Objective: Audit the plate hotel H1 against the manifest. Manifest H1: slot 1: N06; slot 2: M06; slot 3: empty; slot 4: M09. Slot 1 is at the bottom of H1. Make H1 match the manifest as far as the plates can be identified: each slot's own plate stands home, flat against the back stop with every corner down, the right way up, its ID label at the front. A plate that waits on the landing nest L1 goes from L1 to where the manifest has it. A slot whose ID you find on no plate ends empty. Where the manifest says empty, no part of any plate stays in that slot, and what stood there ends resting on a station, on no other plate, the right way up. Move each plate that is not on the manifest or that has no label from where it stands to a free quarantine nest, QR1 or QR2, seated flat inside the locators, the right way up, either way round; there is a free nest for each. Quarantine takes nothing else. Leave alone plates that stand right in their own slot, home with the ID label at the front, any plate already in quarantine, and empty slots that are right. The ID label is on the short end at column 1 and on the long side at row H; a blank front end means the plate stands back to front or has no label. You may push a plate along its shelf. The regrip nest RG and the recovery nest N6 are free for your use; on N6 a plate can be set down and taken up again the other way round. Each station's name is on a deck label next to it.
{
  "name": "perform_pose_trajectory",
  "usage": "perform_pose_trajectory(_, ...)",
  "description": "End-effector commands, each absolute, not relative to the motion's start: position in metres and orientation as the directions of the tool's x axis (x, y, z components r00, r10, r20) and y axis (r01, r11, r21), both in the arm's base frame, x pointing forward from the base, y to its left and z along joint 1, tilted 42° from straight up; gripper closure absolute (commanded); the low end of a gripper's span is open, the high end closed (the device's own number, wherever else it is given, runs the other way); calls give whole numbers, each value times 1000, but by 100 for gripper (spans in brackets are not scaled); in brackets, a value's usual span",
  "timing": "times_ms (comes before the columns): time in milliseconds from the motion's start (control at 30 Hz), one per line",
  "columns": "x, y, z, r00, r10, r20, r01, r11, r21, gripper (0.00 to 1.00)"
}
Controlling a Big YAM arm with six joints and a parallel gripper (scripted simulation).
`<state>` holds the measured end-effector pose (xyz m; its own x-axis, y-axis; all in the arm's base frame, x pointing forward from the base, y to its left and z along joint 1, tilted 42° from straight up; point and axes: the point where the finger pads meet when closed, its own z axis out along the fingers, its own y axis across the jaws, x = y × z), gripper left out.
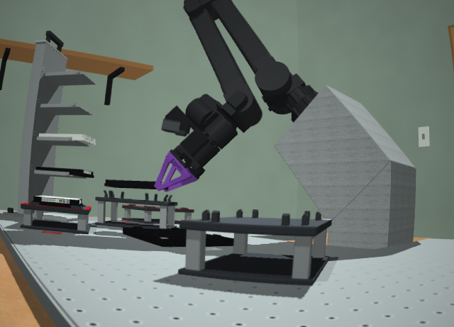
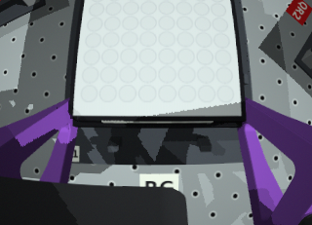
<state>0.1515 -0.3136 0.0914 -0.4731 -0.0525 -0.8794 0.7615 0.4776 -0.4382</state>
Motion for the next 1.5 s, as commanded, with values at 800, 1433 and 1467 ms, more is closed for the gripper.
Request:
perform_pose_trajectory(800,152,-326,90,-473,-81,-877,761,463,-454,14)
perform_pose_trajectory(1433,153,-330,83,-473,-83,-877,759,468,-454,14)
perform_pose_trajectory(1467,152,-331,83,-473,-82,-877,760,466,-454,14)
